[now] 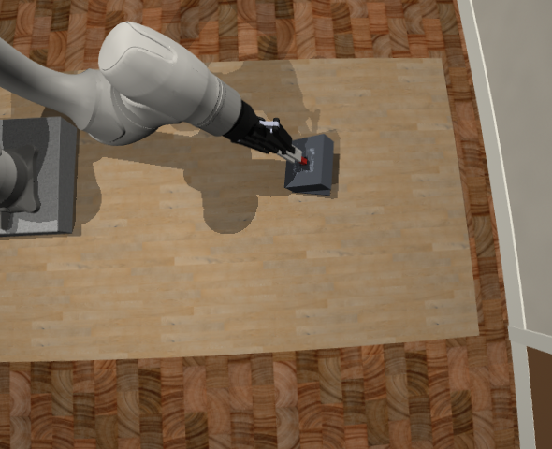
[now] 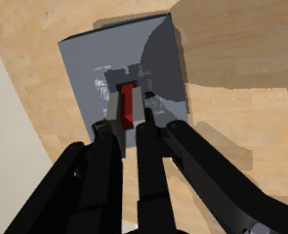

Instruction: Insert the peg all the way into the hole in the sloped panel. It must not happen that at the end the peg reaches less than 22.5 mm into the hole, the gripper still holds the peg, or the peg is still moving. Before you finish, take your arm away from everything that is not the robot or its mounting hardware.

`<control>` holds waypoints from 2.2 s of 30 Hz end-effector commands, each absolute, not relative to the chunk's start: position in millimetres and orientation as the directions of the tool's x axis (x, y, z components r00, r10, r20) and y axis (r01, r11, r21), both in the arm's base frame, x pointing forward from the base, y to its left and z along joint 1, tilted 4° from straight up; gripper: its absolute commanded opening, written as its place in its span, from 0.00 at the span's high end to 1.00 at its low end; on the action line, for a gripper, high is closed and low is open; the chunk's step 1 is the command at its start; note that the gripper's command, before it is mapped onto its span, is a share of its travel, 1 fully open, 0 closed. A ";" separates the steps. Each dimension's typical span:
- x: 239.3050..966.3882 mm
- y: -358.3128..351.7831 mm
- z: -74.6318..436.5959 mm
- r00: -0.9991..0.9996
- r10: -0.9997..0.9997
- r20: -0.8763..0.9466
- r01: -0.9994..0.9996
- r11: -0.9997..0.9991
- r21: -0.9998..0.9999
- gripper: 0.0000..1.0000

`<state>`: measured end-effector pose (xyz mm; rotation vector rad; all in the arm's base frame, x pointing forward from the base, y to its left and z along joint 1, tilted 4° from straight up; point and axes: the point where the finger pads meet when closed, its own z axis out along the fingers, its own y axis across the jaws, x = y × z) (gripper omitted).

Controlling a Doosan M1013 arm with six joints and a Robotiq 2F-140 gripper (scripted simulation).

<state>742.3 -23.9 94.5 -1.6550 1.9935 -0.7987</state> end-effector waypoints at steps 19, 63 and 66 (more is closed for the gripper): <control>750.9 -26.1 84.6 -0.198 -0.980 0.036 -0.734 0.123 -0.668 1.00; 750.9 -26.0 84.8 -0.198 -0.980 0.036 -0.734 0.123 -0.668 0.52; 750.7 -26.0 85.3 -0.198 -0.980 0.036 -0.734 0.123 -0.668 0.47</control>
